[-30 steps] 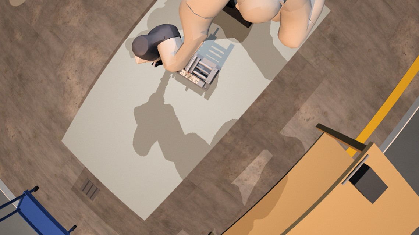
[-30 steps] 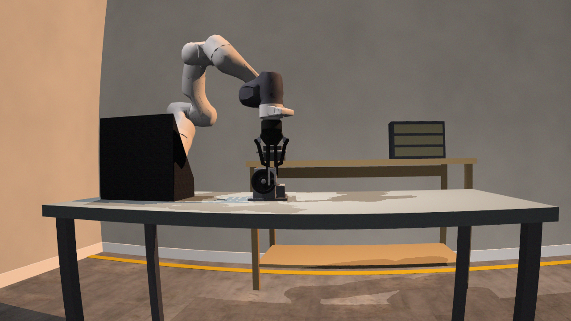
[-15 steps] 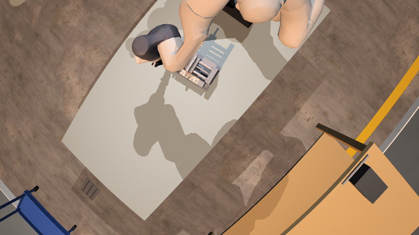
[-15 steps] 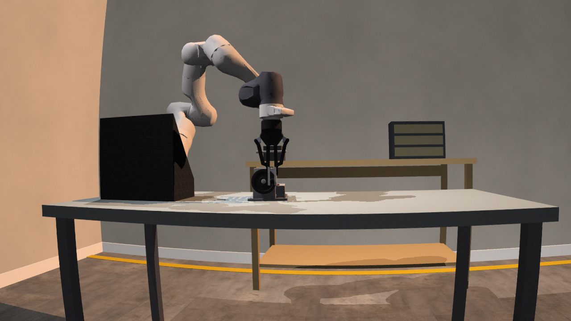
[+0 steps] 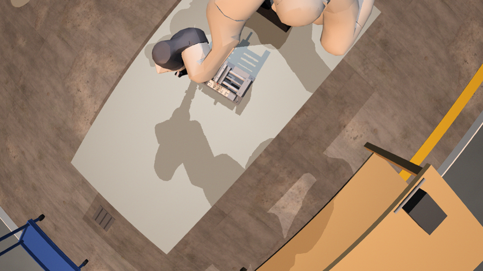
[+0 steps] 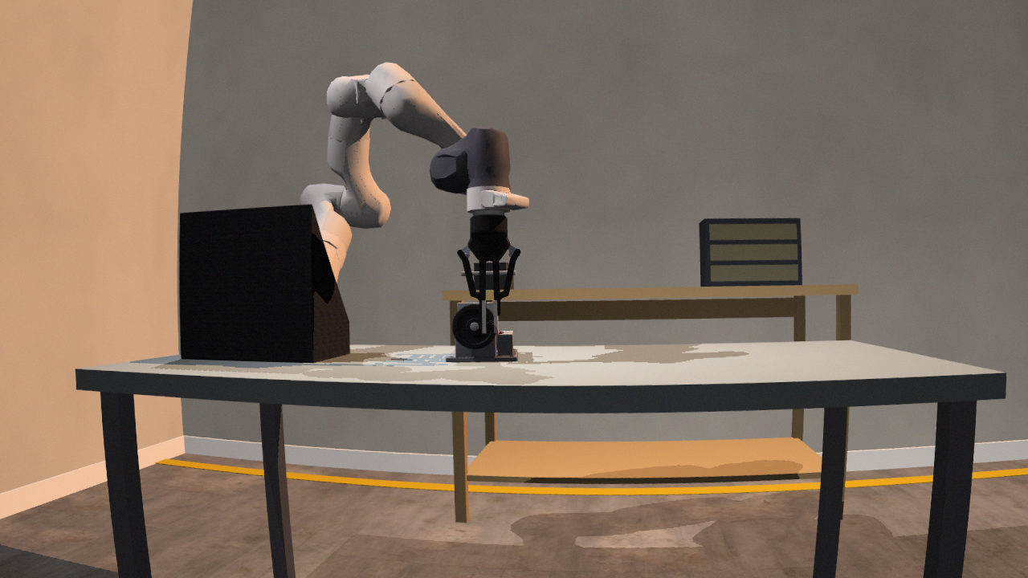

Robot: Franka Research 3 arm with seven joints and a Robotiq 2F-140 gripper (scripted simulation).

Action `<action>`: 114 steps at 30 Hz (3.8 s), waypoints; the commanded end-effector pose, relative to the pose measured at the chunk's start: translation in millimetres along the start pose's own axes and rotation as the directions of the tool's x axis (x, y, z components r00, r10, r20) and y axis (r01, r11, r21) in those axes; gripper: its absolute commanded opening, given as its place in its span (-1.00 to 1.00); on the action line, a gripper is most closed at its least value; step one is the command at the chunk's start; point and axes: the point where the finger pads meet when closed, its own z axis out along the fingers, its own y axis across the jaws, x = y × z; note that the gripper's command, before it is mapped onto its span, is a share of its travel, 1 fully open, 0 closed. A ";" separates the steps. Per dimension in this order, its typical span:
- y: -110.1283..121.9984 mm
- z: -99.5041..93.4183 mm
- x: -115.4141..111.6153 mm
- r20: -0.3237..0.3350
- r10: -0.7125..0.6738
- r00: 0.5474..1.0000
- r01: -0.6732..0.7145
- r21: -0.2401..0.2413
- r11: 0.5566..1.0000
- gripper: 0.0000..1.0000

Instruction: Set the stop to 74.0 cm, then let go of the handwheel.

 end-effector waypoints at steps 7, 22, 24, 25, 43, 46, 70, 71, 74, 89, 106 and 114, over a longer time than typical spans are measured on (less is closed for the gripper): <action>1.2 -4.2 0.0 0.002 0.003 1.000 -0.003 -0.001 1.000 -0.92; 2.9 -8.8 0.0 0.002 0.003 1.000 -0.003 -0.001 1.000 -0.92; 3.4 -9.7 0.0 0.002 0.003 1.000 -0.003 -0.001 1.000 -0.92; 3.7 -10.1 0.0 0.002 0.003 1.000 -0.003 -0.001 1.000 -0.92; 10.2 -18.9 0.0 0.002 0.003 1.000 -0.003 -0.001 1.000 -0.92; 12.2 -20.5 0.0 0.002 0.003 1.000 -0.003 -0.001 1.000 -0.92; 31.4 -28.1 -0.1 0.002 0.003 1.000 -0.003 -0.001 1.000 -0.92; 32.5 -28.1 -0.1 0.002 0.003 1.000 -0.003 -0.001 1.000 -0.92; 36.2 -28.1 -0.1 0.002 0.003 1.000 -0.003 -0.001 1.000 -0.92; 53.4 -21.7 -0.1 0.002 0.003 1.000 -0.003 -0.001 1.000 -0.92; 66.8 10.7 -0.3 0.002 0.003 1.000 -0.003 -0.001 1.000 -0.92; 59.7 26.6 -0.3 0.002 0.003 1.000 -0.003 -0.001 1.000 -0.92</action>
